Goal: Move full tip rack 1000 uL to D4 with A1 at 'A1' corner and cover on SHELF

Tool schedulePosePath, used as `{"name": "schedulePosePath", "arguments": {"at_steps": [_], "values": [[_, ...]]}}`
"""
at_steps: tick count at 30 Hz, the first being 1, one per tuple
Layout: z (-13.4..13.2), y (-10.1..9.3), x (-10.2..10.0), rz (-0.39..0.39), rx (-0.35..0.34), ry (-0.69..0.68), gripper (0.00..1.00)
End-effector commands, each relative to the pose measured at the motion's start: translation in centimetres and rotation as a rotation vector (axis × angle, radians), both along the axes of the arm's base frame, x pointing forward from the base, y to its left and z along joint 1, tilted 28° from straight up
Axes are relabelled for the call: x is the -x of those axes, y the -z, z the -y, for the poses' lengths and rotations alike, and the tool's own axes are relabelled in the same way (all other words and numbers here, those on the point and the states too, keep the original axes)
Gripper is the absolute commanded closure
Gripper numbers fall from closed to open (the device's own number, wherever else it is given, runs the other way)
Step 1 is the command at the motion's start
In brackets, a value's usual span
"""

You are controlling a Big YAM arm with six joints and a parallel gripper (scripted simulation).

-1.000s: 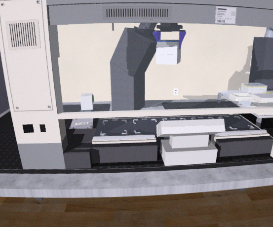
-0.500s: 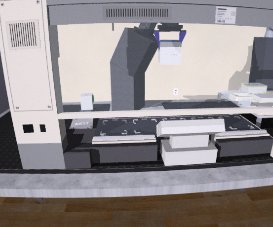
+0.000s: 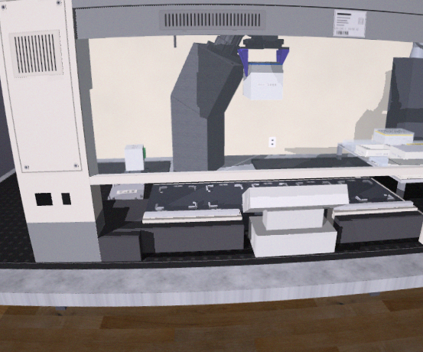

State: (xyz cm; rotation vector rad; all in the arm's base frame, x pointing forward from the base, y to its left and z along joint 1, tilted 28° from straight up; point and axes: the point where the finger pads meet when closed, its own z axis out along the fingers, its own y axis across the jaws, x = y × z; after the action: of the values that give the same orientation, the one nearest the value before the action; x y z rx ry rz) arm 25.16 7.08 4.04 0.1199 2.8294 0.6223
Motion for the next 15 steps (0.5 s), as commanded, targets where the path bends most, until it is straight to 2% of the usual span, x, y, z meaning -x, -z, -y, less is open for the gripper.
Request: {"name": "schedulePosePath", "arguments": {"at_steps": [1, 2, 4, 7, 15], "values": [[0.2, -1.0, -1.1, 0.034, 0.003, -0.005, 1.00], [0.9, 0.1, -0.1, 0.001, 0.002, -0.003, 1.00], [1.8, 0.7, 0.1, 0.000, 0.002, -0.003, 1.00], [3.4, 0.3, -1.4, 0.039, 0.006, -0.003, 1.00], [7.5, 1.7, -1.9, 0.055, 0.016, -0.002, 1.00]]}}
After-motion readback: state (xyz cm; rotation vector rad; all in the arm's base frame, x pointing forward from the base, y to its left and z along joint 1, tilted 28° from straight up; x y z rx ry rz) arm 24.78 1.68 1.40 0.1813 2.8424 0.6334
